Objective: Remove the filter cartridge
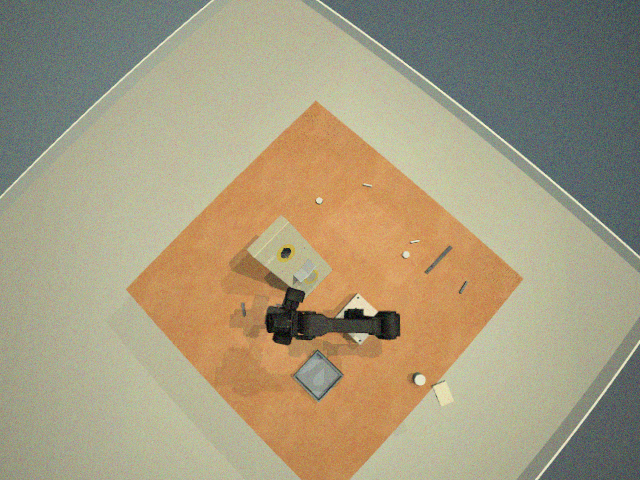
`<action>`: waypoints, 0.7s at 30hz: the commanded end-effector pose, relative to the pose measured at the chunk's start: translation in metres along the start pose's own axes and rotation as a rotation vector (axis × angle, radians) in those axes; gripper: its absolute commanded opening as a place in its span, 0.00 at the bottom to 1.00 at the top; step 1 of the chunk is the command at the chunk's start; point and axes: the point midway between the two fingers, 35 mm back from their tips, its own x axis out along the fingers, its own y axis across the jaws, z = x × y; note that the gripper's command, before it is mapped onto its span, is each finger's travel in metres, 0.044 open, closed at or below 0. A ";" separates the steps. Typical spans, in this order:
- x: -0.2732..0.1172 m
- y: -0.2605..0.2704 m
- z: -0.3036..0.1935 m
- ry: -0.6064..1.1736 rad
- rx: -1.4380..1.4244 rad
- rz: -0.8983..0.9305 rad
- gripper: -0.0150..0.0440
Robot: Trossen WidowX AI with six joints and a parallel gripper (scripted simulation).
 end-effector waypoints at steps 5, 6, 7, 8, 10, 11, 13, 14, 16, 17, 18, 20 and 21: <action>-0.005 0.040 -0.007 -0.002 -0.180 0.107 0.25; -0.006 0.045 -0.009 -0.002 -0.203 0.121 0.25; -0.006 0.050 -0.010 -0.003 -0.226 0.134 0.25; -0.007 0.055 -0.012 -0.003 -0.249 0.148 0.25; -0.010 0.065 -0.015 -0.004 -0.295 0.176 0.25; -0.011 0.070 -0.017 -0.004 -0.319 0.189 0.25; -0.013 0.080 -0.021 -0.005 -0.365 0.217 0.25; -0.015 0.085 -0.023 -0.006 -0.388 0.230 0.25; -0.017 0.095 -0.027 -0.007 -0.434 0.258 0.25; -0.019 0.099 -0.029 -0.008 -0.457 0.272 0.25; -0.020 0.104 -0.032 -0.009 -0.481 0.285 0.25; -0.024 0.113 -0.037 -0.010 -0.527 0.313 0.25; -0.025 0.117 -0.039 -0.011 -0.550 0.327 0.25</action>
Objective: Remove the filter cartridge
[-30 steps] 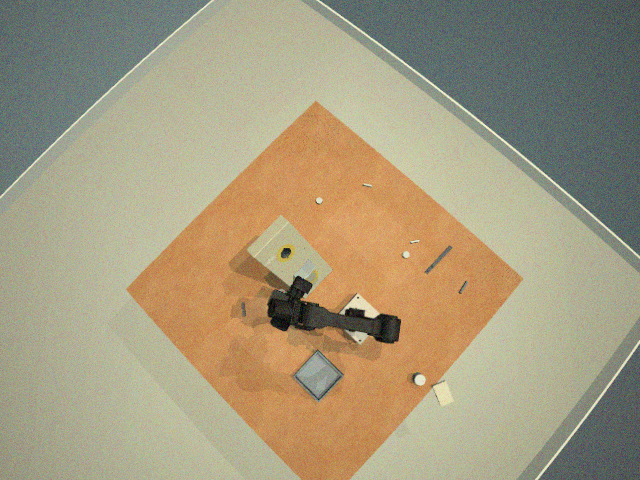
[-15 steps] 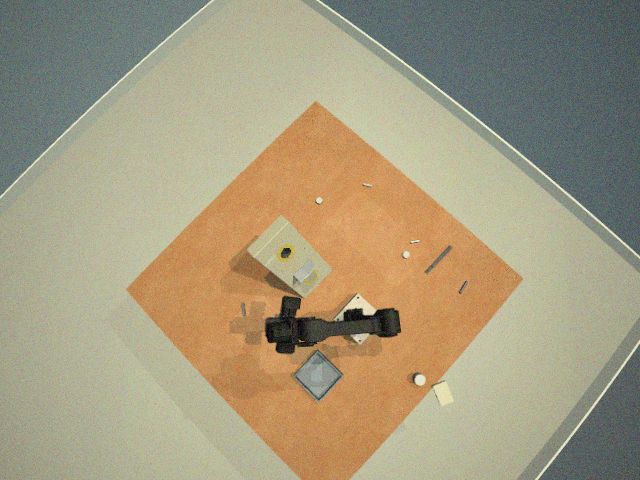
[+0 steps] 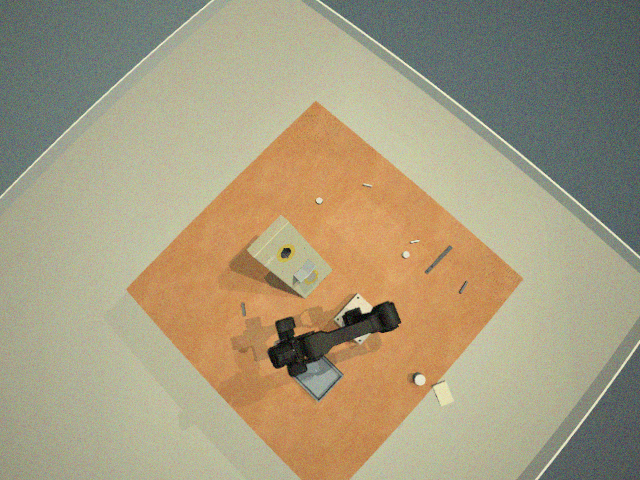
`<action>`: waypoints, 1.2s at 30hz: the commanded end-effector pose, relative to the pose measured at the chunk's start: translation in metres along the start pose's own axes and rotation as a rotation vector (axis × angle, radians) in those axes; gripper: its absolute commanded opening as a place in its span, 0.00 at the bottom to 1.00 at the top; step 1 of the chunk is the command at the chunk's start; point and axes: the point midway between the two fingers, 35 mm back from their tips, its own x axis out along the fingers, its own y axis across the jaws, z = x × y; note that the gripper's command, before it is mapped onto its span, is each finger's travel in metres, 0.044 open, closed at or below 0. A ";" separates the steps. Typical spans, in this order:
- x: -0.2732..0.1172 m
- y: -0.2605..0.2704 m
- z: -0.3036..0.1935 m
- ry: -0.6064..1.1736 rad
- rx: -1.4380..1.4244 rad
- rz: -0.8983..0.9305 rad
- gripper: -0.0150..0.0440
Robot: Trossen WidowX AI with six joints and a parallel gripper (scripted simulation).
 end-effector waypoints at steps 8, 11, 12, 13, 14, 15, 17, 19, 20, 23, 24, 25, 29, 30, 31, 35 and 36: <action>0.005 0.030 -0.003 -0.002 -0.119 0.071 0.25; 0.016 0.045 -0.009 0.004 -0.159 0.096 0.25; 0.020 0.050 -0.011 0.005 -0.173 0.105 0.25; 0.023 0.054 -0.014 0.007 -0.186 0.113 0.25; 0.027 0.059 -0.016 0.009 -0.199 0.121 0.25; 0.030 0.064 -0.019 0.011 -0.213 0.129 0.25; 0.036 0.074 -0.024 0.009 -0.245 0.149 0.25; 0.042 0.084 -0.030 0.008 -0.277 0.169 0.25; 0.045 0.089 -0.033 0.007 -0.293 0.179 0.25; 0.053 0.104 -0.043 0.005 -0.341 0.208 0.25; 0.055 0.109 -0.046 0.004 -0.357 0.218 0.25; 0.058 0.113 -0.050 0.004 -0.373 0.228 0.25; 0.067 0.132 -0.066 0.001 -0.437 0.268 0.25; 0.069 0.136 -0.070 0.001 -0.453 0.278 0.25; 0.071 0.140 -0.075 0.000 -0.469 0.288 0.25; 0.079 0.156 -0.093 -0.002 -0.534 0.327 0.25; 0.080 0.160 -0.098 -0.002 -0.550 0.337 0.25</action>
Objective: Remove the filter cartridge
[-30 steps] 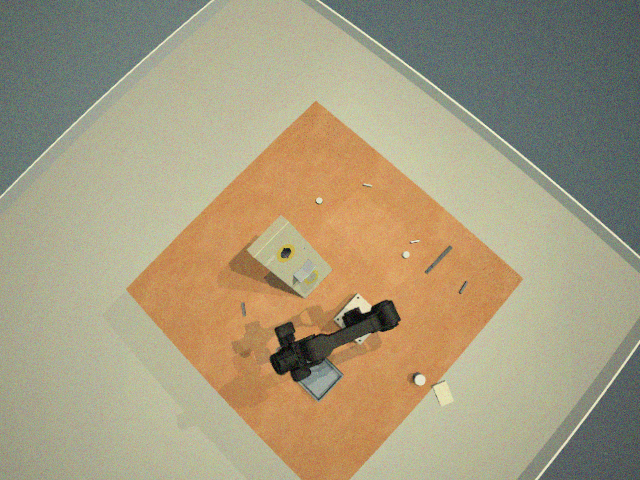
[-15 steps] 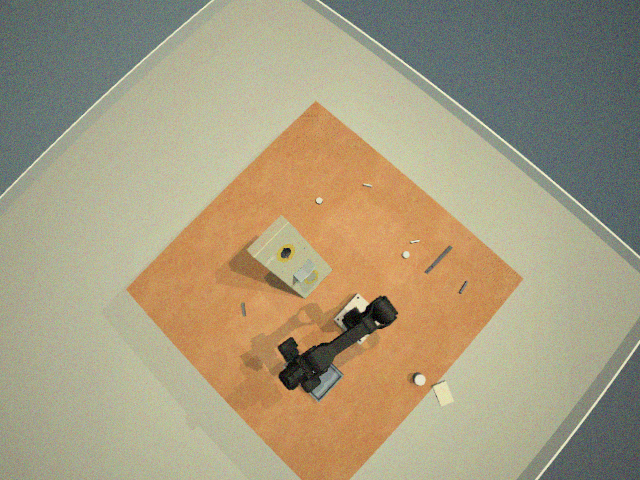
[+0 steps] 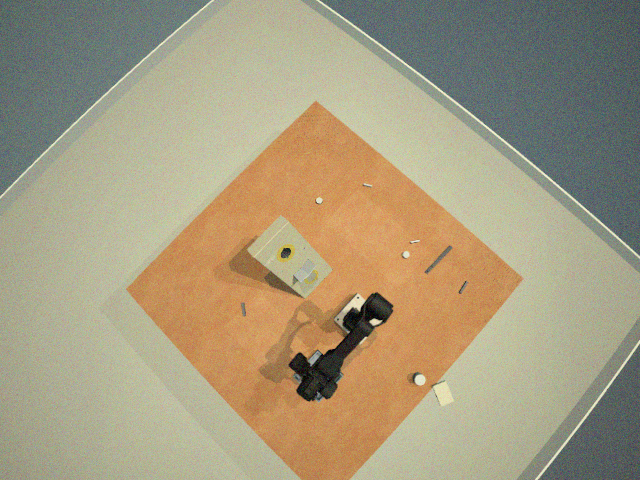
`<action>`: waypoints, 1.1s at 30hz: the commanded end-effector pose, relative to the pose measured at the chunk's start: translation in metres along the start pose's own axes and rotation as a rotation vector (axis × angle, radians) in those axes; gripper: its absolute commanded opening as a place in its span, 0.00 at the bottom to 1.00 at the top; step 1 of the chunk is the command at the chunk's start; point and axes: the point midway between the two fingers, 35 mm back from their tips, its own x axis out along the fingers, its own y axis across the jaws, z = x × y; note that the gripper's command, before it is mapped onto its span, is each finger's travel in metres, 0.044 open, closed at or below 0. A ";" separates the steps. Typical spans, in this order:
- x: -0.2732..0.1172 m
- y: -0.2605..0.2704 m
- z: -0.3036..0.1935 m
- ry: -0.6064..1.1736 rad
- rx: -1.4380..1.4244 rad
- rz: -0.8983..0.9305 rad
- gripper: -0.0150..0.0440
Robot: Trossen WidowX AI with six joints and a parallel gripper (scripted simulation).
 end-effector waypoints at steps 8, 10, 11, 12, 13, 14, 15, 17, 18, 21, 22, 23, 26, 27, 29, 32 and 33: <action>0.025 0.040 -0.026 0.004 -0.134 0.083 0.25; 0.029 0.040 -0.027 0.004 -0.134 0.083 0.25; 0.033 0.040 -0.029 0.004 -0.134 0.083 0.25; 0.038 0.040 -0.031 0.004 -0.134 0.083 0.25; 0.043 0.040 -0.033 0.003 -0.134 0.083 0.25; 0.047 0.040 -0.035 0.003 -0.134 0.083 0.25; 0.052 0.040 -0.037 0.003 -0.134 0.083 0.25; 0.061 0.040 -0.042 0.004 -0.134 0.083 0.25; 0.065 0.040 -0.045 0.004 -0.134 0.083 0.25; 0.077 0.040 -0.054 0.004 -0.134 0.083 0.25; 0.081 0.040 -0.057 0.004 -0.134 0.083 0.25; 0.085 0.040 -0.060 0.004 -0.134 0.083 0.25; 0.090 0.040 -0.065 0.004 -0.134 0.083 0.25; 0.090 0.040 -0.065 0.004 -0.134 0.083 0.25; 0.090 0.040 -0.065 0.004 -0.134 0.083 0.25; 0.087 0.040 -0.063 0.005 -0.129 0.080 0.39; 0.087 0.040 -0.063 0.005 -0.129 0.080 0.43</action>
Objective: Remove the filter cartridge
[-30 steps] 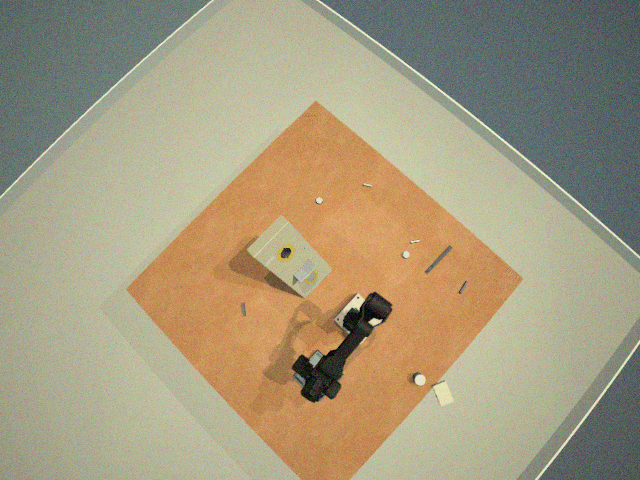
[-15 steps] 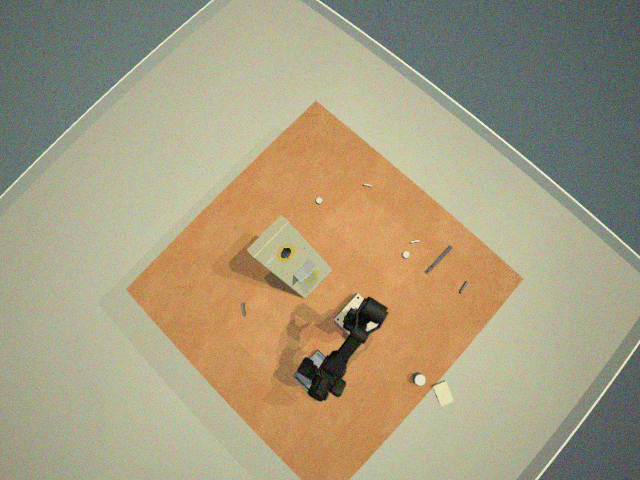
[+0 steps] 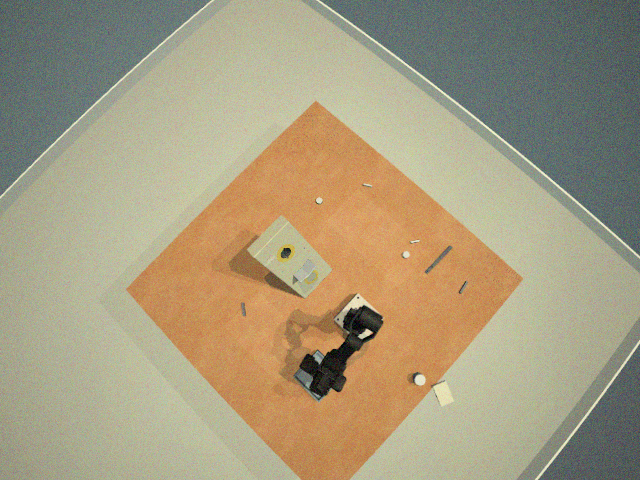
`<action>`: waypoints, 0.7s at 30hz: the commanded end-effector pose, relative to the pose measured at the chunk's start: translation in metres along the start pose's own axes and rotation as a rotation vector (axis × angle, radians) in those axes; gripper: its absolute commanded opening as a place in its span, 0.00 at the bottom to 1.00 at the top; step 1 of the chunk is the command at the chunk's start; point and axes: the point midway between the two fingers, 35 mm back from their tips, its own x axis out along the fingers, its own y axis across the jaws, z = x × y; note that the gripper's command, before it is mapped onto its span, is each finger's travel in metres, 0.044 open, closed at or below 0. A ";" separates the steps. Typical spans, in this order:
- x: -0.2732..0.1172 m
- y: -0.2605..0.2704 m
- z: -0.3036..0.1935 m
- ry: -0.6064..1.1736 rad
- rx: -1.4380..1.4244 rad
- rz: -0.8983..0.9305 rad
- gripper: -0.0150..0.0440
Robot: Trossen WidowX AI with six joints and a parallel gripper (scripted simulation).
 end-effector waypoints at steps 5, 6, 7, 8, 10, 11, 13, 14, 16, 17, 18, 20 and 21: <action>0.000 0.000 0.000 0.000 0.000 0.000 0.65; 0.000 0.000 0.000 0.000 0.000 0.000 0.70; 0.000 0.000 0.000 0.000 0.000 0.000 0.74; 0.000 0.000 0.000 0.000 0.000 0.000 0.79; 0.000 0.000 0.000 0.000 0.000 0.000 0.88; 0.000 0.000 0.000 0.000 0.000 0.000 0.92; 0.000 0.000 0.000 0.000 0.000 0.000 1.00; 0.000 0.000 0.000 0.000 0.000 0.000 1.00; -0.002 0.000 0.002 0.000 0.000 0.000 1.00; -0.009 0.000 0.008 0.000 0.000 0.000 1.00; -0.020 0.000 0.016 0.000 0.000 0.000 1.00; -0.049 0.000 0.032 0.001 0.000 0.000 1.00; -0.058 0.000 0.035 0.001 0.000 0.000 1.00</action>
